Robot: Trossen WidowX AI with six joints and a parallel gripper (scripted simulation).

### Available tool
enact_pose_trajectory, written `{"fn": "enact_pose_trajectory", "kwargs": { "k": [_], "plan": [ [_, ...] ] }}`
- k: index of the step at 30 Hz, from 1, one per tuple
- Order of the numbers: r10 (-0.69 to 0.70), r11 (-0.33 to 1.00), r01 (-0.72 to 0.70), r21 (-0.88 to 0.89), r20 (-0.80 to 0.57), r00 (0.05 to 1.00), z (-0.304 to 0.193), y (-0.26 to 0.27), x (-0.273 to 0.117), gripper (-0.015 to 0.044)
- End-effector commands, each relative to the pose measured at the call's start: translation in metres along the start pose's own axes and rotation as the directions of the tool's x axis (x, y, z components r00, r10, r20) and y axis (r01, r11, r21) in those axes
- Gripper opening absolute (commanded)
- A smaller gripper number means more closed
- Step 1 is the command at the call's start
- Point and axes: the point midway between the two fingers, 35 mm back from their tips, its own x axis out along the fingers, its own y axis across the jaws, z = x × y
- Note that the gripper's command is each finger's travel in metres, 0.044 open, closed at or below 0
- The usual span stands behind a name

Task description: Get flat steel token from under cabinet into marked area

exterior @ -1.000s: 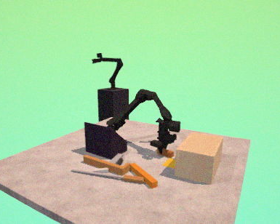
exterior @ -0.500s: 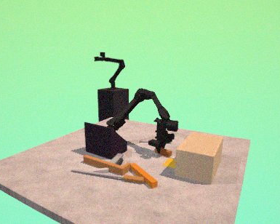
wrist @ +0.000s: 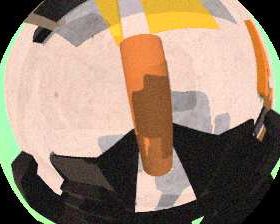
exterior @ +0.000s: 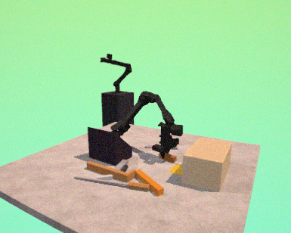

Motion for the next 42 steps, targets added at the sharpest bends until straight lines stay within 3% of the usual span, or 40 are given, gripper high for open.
{"fn": "enact_pose_trajectory", "kwargs": {
  "k": [1, 42],
  "plan": [
    [-0.002, 1.0, 0.002, 0.001, -0.001, 1.0, -0.006, 0.0, 0.001, 0.0],
    [-0.002, 1.0, 0.002, 0.003, -0.003, 1.0, -0.054, 0.001, 0.001, 0.0]
  ]
}}
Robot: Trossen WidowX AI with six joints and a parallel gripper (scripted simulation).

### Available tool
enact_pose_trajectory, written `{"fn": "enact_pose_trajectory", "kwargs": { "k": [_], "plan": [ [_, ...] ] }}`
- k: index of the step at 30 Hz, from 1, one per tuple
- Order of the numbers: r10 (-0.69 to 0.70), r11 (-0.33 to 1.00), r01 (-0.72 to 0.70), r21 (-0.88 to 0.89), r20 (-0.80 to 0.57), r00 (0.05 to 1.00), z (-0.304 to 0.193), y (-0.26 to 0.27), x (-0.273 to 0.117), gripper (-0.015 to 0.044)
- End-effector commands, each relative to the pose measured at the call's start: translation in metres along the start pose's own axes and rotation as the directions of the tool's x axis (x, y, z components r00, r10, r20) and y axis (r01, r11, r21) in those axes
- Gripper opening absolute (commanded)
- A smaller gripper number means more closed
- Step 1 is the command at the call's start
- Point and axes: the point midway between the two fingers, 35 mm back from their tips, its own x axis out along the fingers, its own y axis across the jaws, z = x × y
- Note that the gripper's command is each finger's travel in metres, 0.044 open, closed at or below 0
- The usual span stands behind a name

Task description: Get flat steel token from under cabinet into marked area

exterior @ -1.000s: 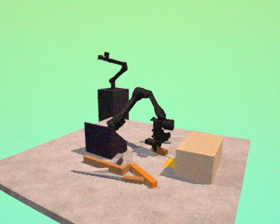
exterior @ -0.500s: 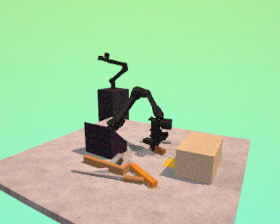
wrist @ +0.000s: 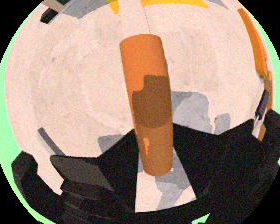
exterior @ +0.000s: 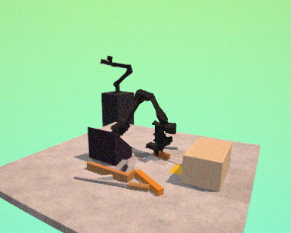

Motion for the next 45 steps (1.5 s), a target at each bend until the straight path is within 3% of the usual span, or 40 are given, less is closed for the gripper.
{"fn": "enact_pose_trajectory", "kwargs": {
  "k": [1, 45],
  "plan": [
    [-0.001, 1.0, 0.001, 0.001, -0.002, 1.0, -0.007, 0.0, 0.001, 0.0],
    [0.0, 1.0, 0.0, 0.002, -0.001, 1.0, -0.051, 0.003, 0.0, 0.0]
  ]
}}
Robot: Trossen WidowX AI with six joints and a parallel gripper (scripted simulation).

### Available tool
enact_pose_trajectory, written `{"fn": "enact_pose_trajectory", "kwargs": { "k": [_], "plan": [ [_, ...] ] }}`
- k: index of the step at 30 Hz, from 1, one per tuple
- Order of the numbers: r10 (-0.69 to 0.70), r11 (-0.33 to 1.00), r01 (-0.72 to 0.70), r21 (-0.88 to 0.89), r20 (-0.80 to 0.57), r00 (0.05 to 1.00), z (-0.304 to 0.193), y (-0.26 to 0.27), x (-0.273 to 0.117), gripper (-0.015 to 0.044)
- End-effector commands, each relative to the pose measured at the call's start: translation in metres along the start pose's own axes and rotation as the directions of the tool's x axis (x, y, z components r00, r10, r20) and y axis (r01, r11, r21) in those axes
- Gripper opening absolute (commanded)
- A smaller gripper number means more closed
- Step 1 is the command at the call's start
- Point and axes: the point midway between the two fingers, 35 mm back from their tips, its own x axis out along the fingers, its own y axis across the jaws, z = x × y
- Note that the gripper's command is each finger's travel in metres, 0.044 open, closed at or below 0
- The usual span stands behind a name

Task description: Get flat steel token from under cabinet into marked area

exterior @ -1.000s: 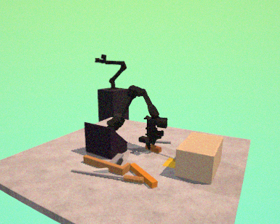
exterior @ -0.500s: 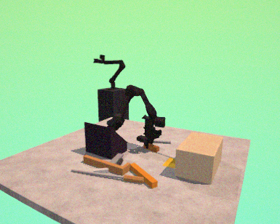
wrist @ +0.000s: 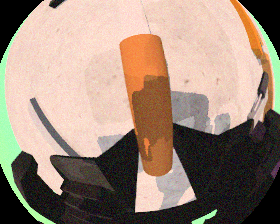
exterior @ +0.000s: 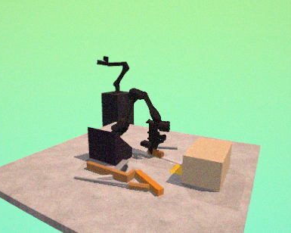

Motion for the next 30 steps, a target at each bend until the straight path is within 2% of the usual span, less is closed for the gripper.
{"fn": "enact_pose_trajectory", "kwargs": {
  "k": [1, 22, 30],
  "plan": [
    [0.0, 1.0, 0.0, 0.0, 0.0, 1.0, 0.0, 0.0, 0.0, 0.0],
    [0.0, 1.0, 0.0, 0.004, -0.003, 1.0, -0.01, 0.019, -0.004, 0.0],
    [-0.005, 1.0, 0.005, 0.013, -0.006, 1.0, -0.009, 0.016, -0.002, 0.02]
  ]
}}
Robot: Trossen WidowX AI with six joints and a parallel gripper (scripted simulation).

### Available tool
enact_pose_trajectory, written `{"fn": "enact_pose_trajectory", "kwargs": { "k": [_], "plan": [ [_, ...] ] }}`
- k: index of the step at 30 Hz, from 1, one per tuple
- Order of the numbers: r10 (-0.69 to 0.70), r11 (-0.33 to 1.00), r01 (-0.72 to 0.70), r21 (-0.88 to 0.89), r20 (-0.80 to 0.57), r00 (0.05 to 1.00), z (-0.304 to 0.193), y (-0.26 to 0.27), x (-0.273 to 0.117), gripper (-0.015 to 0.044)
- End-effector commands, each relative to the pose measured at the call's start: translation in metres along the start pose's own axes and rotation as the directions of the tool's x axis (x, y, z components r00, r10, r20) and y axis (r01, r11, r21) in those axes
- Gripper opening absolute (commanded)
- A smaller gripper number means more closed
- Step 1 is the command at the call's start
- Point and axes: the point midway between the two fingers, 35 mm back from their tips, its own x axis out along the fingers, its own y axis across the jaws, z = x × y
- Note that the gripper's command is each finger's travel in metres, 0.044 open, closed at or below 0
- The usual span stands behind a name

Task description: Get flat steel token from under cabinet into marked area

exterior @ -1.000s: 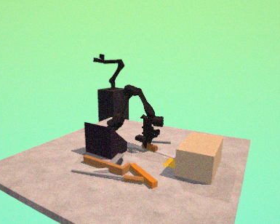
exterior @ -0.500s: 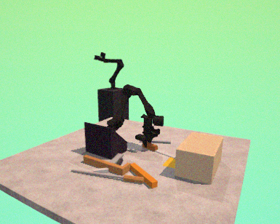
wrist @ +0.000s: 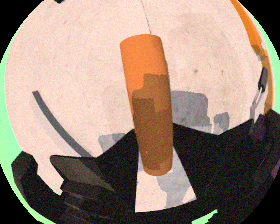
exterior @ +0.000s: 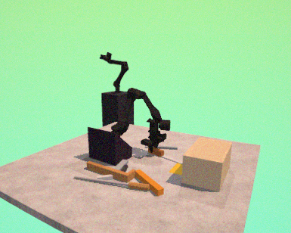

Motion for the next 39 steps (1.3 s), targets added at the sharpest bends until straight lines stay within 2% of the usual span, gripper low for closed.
{"fn": "enact_pose_trajectory", "kwargs": {
  "k": [1, 4, 7, 22, 27, 35, 38, 39],
  "plan": [
    [0.0, 1.0, 0.0, 0.0, 0.0, 1.0, 0.0, -0.0001, 0.0, 0.02],
    [0.0, 1.0, 0.0, 0.0, 0.0, 1.0, 0.0, 0.0001, 0.0, 0.02],
    [0.0, 1.0, 0.0, 0.0, 0.0, 1.0, 0.0, 0.0001, 0.0, 0.027],
    [0.005, 1.0, -0.005, 0.001, 0.003, 1.0, -0.0016, -0.0005, 0.0038, 0.027],
    [0.002, 1.0, -0.002, 0.0, 0.004, 1.0, -0.0002, -0.0009, 0.0017, 0.0139],
    [0.002, 1.0, -0.002, 0.0, 0.004, 1.0, -0.0002, -0.0009, 0.0017, 0.0085],
    [0.002, 1.0, -0.002, 0.0, 0.004, 1.0, -0.0002, -0.0009, 0.0017, 0.0006],
    [0.002, 1.0, -0.002, 0.0, 0.004, 1.0, -0.0002, -0.0009, 0.0017, 0.0]
  ]
}}
